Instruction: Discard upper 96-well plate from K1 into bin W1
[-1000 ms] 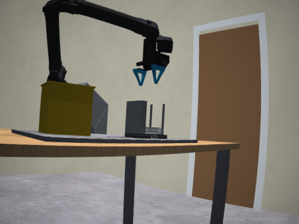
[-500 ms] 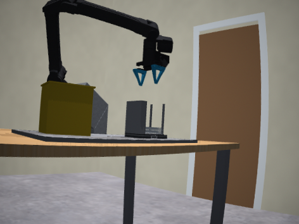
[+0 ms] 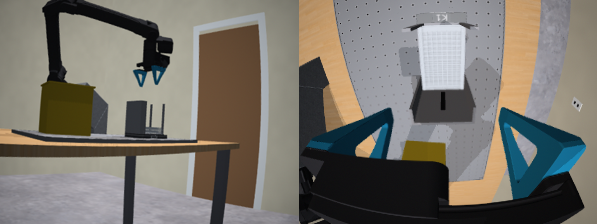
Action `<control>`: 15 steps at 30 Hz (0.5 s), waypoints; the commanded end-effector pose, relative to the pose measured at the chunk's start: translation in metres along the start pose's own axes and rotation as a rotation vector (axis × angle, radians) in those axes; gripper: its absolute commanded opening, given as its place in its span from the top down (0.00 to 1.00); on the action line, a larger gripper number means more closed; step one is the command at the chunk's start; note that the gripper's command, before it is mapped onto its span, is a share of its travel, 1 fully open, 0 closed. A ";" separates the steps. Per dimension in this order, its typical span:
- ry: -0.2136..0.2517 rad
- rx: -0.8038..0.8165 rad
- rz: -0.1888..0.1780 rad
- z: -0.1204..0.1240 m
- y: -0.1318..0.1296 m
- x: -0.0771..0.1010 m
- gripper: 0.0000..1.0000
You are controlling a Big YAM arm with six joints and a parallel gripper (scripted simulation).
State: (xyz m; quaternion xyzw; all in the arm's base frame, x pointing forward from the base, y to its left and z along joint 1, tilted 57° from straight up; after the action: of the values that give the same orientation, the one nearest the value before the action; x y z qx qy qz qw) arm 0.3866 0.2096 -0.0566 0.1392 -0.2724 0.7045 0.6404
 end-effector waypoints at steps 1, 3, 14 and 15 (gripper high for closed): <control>0.009 0.014 -0.015 0.000 0.002 -0.016 0.00; 0.009 0.014 -0.015 0.000 0.002 -0.020 0.00; 0.009 0.014 -0.015 0.001 0.002 -0.038 0.00; 0.009 0.014 -0.015 0.001 0.002 -0.040 0.00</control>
State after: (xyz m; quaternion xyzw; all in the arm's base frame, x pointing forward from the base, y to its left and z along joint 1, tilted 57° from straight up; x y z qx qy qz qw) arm 0.3895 0.1880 -0.0702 0.1378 -0.2707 0.7040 0.6419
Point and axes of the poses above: the point where the finger pads meet when closed, its own x axis back along the fingers, its own y axis across the jaws, z = x × y, the point moved 5 cm from there along x, back along the fingers, and after that the axes turned 7 degrees about -x, right-handed, at the moved point
